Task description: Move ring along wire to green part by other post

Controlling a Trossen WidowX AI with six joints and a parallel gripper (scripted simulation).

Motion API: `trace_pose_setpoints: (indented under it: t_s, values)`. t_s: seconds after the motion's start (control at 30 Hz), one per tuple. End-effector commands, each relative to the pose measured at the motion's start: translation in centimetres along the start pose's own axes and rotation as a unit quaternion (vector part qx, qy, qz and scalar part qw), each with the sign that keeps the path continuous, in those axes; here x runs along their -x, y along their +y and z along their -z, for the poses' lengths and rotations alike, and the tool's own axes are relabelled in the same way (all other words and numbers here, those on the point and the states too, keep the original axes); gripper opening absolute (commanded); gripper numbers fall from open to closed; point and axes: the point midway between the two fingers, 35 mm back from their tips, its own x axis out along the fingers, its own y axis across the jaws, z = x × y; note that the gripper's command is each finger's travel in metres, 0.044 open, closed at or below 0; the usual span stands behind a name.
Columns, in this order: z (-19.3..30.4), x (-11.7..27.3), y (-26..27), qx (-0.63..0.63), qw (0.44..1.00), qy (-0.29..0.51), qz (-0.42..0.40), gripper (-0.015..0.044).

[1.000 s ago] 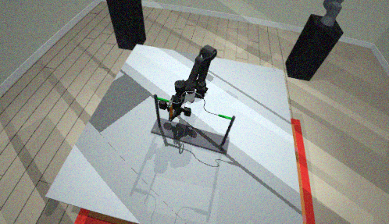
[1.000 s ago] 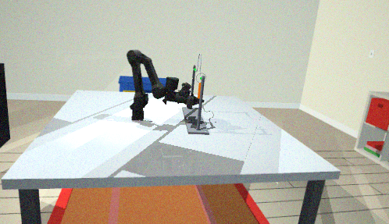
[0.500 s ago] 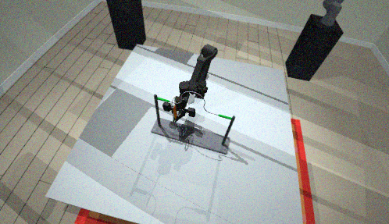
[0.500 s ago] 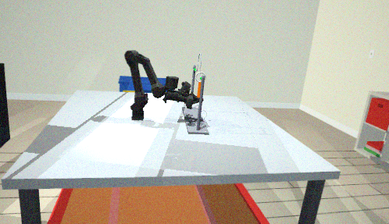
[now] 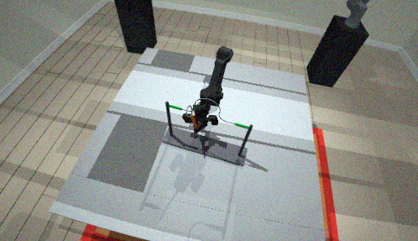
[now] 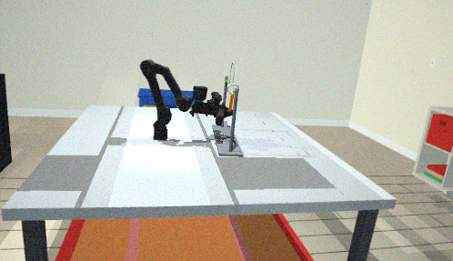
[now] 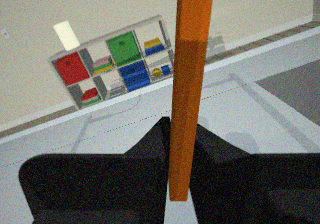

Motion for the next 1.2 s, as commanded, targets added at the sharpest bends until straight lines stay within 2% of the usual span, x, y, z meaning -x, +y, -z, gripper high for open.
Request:
trace_pose_setpoints:
  t_s: [0.0, 0.2, 0.6, 1.17]
  values:
    - [-0.2, 0.0, 1.7, -0.048, 0.999, -0.003, -0.004, -0.0150]
    - [-0.5, 0.4, 3.7, -0.108, 0.994, 0.010, -0.011, -0.0150]
    - [-2.1, 2.7, 7.5, -0.229, 0.968, 0.094, -0.042, -0.0150]
    - [-6.5, 6.4, 11.6, -0.393, 0.885, 0.216, -0.125, -0.0150]
